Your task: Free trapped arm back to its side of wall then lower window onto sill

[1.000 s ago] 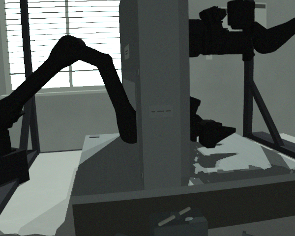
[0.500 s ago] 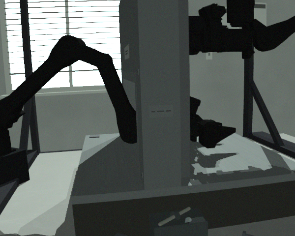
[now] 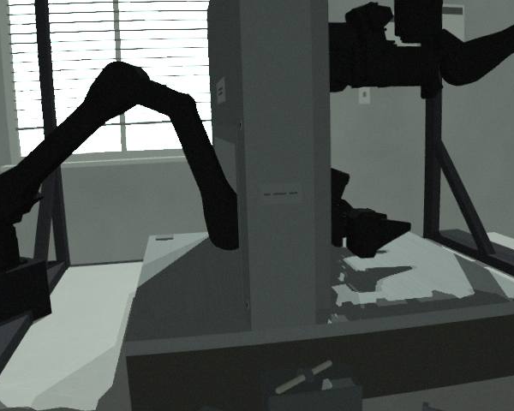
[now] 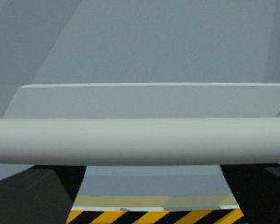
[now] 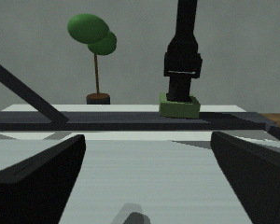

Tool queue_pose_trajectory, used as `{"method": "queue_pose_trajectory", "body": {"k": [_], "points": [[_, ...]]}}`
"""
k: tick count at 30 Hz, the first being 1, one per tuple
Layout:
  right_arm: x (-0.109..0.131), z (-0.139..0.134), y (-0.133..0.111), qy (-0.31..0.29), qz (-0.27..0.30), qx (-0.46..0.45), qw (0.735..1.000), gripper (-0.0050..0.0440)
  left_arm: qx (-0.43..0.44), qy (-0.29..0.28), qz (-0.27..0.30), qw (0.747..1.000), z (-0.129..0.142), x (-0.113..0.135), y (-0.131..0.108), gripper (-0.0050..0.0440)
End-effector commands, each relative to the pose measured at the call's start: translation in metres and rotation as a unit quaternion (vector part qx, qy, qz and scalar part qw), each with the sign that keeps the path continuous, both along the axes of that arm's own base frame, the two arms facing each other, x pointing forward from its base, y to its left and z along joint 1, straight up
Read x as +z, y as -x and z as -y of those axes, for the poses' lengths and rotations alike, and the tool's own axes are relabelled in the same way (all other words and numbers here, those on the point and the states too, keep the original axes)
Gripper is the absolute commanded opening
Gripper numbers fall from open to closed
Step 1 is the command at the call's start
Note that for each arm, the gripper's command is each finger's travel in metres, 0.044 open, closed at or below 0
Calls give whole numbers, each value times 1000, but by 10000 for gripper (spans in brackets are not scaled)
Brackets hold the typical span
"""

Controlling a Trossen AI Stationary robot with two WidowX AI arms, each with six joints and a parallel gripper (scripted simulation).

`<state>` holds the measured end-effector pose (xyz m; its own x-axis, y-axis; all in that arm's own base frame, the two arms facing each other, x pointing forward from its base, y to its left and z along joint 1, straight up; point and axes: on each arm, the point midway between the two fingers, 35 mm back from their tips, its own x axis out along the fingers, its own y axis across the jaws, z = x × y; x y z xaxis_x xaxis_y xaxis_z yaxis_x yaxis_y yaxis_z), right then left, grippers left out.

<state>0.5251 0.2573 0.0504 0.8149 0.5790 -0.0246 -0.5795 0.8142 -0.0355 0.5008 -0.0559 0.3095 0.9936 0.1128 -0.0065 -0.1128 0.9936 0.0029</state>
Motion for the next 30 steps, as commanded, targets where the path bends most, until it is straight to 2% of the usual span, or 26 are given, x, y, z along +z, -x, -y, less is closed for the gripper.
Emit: {"method": "queue_pose_trajectory", "body": {"k": [1,29,30], "points": [[24,-2,-4,-10,22,0,1000,400,-5,17,111,994,-2,100,13,400],[24,-2,-4,-10,22,0,1000,400,-6,17,111,994,-2,108,14,400],[21,7,8,-7,16,1,1000,400,-6,17,111,994,-2,109,14,400]]}}
